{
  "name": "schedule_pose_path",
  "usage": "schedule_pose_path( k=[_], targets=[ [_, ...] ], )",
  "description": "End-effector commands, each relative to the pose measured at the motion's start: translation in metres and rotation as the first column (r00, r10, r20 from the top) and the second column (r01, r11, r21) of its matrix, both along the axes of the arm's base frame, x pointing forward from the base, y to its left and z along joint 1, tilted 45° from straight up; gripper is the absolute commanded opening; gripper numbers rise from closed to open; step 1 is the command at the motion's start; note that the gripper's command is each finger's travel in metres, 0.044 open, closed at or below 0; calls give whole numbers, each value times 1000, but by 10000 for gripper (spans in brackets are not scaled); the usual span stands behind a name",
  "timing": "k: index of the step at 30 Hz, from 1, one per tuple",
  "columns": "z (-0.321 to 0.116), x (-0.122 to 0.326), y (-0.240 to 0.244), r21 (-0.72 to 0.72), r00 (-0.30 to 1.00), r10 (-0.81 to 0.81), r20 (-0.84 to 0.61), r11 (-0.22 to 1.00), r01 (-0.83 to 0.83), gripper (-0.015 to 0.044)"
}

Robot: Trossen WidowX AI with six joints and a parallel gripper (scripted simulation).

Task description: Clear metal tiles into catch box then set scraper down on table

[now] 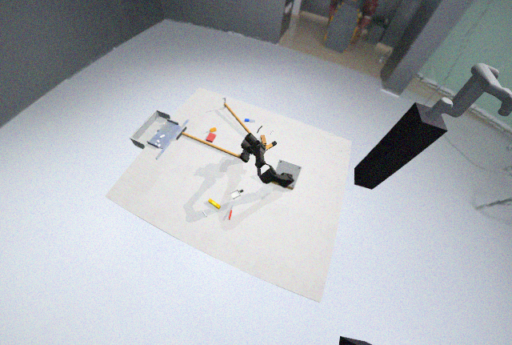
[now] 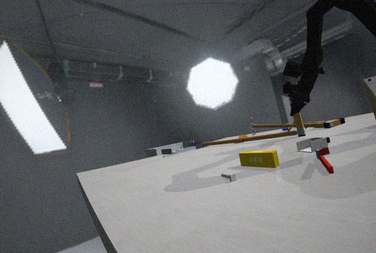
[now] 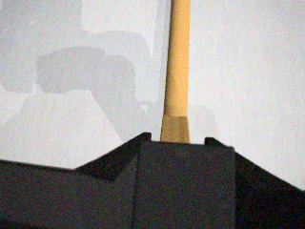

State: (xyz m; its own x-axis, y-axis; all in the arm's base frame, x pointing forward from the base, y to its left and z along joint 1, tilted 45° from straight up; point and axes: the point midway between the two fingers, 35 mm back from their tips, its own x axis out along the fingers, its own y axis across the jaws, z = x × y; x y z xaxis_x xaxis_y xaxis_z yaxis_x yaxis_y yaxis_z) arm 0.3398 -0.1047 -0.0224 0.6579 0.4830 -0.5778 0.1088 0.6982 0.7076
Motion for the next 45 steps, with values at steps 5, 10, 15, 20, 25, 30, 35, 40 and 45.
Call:
schedule_pose_path(
  k=[5, 10, 15, 20, 25, 30, 35, 40, 45],
  targets=[
    [0, 0, -1, -1, 1000, -1, 0, 1000, 1, 341],
    [6, -6, -7, -3, 1000, -1, -1, 1000, 1, 440],
    [13, -15, -14, -3, 1000, 0, -2, 1000, 0, 440],
    [21, -23, -20, -3, 1000, 0, -2, 1000, 0, 440],
    [28, -32, -25, -2, 1000, -1, -1, 1000, 1, 440],
    [35, -39, -29, 0, 1000, -2, 1, 1000, 2, 440],
    [40, -39, -36, 2, 999, -26, 18, 1000, 26, 440],
    [57, -37, -59, 11, 991, -109, 78, 994, 108, 440],
    [77, -39, -84, 26, 972, -190, 141, 982, 188, 440]
  ],
)
